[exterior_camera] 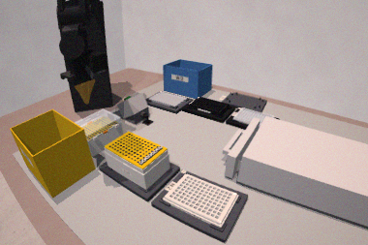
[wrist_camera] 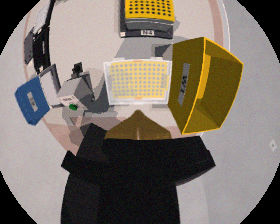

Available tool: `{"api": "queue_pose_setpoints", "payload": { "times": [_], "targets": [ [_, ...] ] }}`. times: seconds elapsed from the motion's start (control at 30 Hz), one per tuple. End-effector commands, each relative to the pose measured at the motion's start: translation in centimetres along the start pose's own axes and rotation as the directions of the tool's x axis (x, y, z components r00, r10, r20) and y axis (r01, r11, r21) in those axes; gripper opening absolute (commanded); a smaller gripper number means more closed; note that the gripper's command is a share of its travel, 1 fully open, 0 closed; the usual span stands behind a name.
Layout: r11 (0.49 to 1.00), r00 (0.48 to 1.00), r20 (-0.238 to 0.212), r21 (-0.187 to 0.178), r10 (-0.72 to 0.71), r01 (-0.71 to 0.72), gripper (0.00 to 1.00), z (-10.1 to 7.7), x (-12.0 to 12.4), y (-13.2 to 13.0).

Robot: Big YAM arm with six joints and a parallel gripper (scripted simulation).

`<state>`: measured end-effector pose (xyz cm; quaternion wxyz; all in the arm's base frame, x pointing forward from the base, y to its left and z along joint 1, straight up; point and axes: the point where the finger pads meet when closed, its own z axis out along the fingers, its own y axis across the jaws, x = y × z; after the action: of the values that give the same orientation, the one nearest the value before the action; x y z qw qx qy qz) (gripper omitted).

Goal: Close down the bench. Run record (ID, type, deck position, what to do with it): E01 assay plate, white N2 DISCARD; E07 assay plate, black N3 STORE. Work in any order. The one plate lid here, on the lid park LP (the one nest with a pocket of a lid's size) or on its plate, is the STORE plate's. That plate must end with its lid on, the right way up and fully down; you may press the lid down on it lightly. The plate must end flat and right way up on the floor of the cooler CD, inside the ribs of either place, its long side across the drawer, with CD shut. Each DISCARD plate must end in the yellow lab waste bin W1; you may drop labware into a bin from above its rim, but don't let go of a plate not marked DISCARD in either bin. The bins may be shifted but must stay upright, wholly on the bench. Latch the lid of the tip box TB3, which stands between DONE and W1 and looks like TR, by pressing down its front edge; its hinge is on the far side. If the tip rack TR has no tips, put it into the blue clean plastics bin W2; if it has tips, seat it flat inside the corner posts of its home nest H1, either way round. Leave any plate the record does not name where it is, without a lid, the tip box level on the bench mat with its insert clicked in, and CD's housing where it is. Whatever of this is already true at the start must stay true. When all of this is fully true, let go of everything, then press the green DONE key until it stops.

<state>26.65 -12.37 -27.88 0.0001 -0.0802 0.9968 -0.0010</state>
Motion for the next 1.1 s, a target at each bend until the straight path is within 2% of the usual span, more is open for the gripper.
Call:
{"api": "queue_pose_setpoints", "payload": {
  "times": [0.0,0.13,0.17,0.27,0.3,0.33,1.07],
  "targets": [
    [0.999,0.999,0.031,0.017,-0.037,0.037,0.0,-1.0,-1.0,-0.2],
    [0.999,0.999,0.038,0.023,-0.035,0.035,0.0,-1.0,-1.5,-0.6],
    [1.0,1.0,0.015,0.008,-0.016,0.016,0.0,-0.5,-0.5,-0.2],
    [0.999,0.999,0.006,-0.001,-0.032,0.032,0.0,0.0,-0.2,0.2],
    [1.0,1.0,0.015,0.008,-0.016,0.016,0.0,-0.5,-0.5,-0.2],
    [0.999,0.999,0.017,0.008,-0.032,0.032,0.0,0.2,-0.6,-0.1],
    [0.999,0.999,0.017,0.007,-0.031,0.031,0.0,2.9,-0.6,-0.1]
  ]
}}
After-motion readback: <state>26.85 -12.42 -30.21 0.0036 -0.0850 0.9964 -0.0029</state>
